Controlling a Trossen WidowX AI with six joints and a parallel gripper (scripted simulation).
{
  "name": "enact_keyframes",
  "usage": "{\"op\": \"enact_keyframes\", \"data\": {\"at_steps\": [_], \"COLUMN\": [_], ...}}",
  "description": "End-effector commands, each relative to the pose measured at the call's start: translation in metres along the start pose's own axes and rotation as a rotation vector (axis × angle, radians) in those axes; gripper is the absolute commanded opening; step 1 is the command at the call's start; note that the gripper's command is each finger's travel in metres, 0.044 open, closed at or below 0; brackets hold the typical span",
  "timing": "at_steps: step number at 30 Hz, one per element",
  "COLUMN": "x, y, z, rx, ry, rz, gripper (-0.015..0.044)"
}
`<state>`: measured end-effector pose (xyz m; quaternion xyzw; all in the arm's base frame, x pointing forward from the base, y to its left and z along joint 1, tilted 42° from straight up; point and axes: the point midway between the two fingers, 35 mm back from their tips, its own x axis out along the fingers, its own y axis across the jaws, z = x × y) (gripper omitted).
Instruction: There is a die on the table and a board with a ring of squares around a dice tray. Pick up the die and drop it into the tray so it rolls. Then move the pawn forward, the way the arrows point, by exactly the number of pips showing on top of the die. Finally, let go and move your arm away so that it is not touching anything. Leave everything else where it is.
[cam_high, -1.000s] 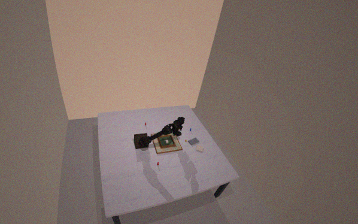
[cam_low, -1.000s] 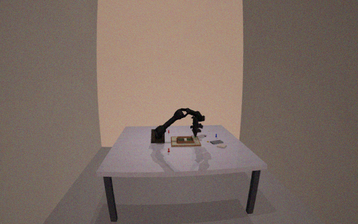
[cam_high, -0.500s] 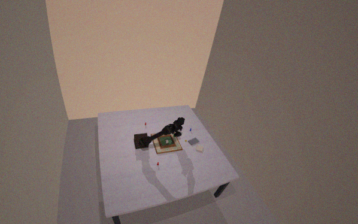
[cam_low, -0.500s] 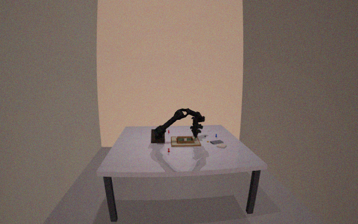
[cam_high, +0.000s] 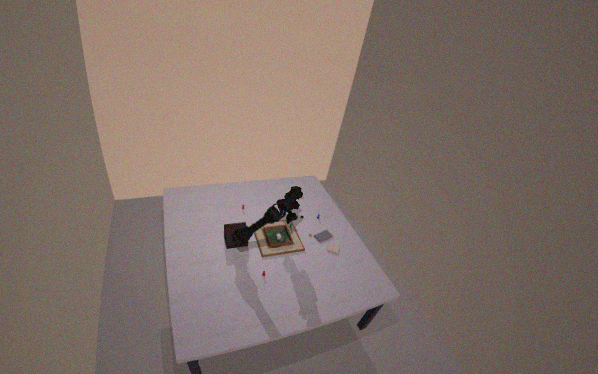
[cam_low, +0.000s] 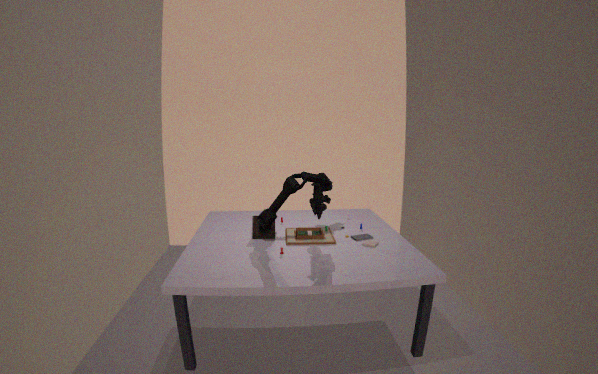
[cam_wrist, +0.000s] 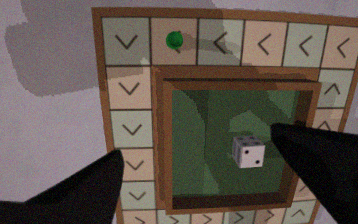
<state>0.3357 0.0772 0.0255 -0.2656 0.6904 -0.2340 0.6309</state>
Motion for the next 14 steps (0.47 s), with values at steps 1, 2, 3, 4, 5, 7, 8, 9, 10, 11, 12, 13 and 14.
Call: {"op": "enact_keyframes", "data": {"at_steps": [1,2,3,4,5,7,8,9,10,11,12,13,14], "x": [-0.031,-0.035,-0.039,-0.042,-0.044,-0.04,-0.04,-0.04,-0.04,-0.04,-0.04,-0.04,-0.04], "y": [-0.005,-0.007,-0.01,-0.013,-0.016,-0.006,-0.006,-0.006,-0.006,-0.006,-0.006,-0.006,-0.006], "z": [-0.05,-0.066,-0.082,-0.097,-0.113,-0.074,-0.074,-0.074,-0.074,-0.074,-0.074,-0.074,-0.074], "rx": [0.035,0.045,0.055,0.065,0.076,0.044,0.044,0.044,0.044,0.044,0.044,0.044,0.044], "ry": [-0.019,-0.018,-0.016,-0.015,-0.014,-0.028,-0.028,-0.028,-0.028,-0.028,-0.028,-0.028,-0.028], "rz": [0.014,0.014,0.013,0.012,0.009,0.014,0.014,0.014,0.014,0.014,0.014,0.014,0.014], "gripper": [0.044,0.044,0.044,0.044,0.044,0.044,0.044,0.044,0.044,0.044,0.044,0.044,0.044]}}
